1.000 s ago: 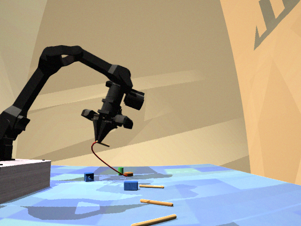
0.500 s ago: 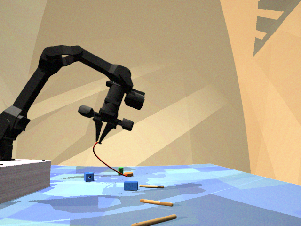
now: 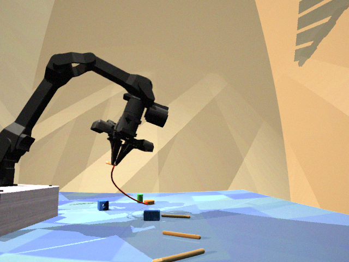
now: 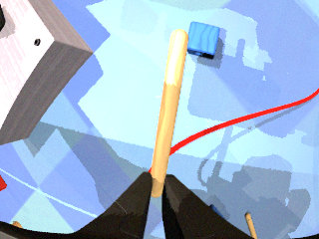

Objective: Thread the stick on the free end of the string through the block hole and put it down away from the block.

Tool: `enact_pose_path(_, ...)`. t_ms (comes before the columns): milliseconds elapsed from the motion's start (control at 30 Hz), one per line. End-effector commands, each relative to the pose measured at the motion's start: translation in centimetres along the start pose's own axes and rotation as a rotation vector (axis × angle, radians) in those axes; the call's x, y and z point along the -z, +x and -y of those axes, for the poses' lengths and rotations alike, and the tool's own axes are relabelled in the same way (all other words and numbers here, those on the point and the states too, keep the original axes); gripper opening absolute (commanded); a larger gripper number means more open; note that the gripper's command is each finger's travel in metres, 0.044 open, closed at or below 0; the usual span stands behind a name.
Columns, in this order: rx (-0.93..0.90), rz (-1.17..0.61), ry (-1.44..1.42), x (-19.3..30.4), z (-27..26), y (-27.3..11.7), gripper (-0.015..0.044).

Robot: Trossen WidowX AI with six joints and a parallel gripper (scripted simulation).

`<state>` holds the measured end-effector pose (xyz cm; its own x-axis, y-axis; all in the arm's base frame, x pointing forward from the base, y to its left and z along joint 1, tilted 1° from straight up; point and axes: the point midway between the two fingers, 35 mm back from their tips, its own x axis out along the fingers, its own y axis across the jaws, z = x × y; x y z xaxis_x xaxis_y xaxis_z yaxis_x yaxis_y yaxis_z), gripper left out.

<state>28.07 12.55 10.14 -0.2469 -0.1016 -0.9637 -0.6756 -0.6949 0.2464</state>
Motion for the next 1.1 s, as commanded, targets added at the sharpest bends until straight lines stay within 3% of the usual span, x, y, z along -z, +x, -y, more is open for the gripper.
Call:
enact_pose_path(0,0.002,0.007,-0.118,-0.03,0.02,-0.01,0.0)
enact_pose_path(867,0.018,0.018,-1.013,0.17,0.09,-0.07,0.0)
enact_pose_path(1067,0.02,0.019,-1.064,0.18,0.09,-0.07,0.0)
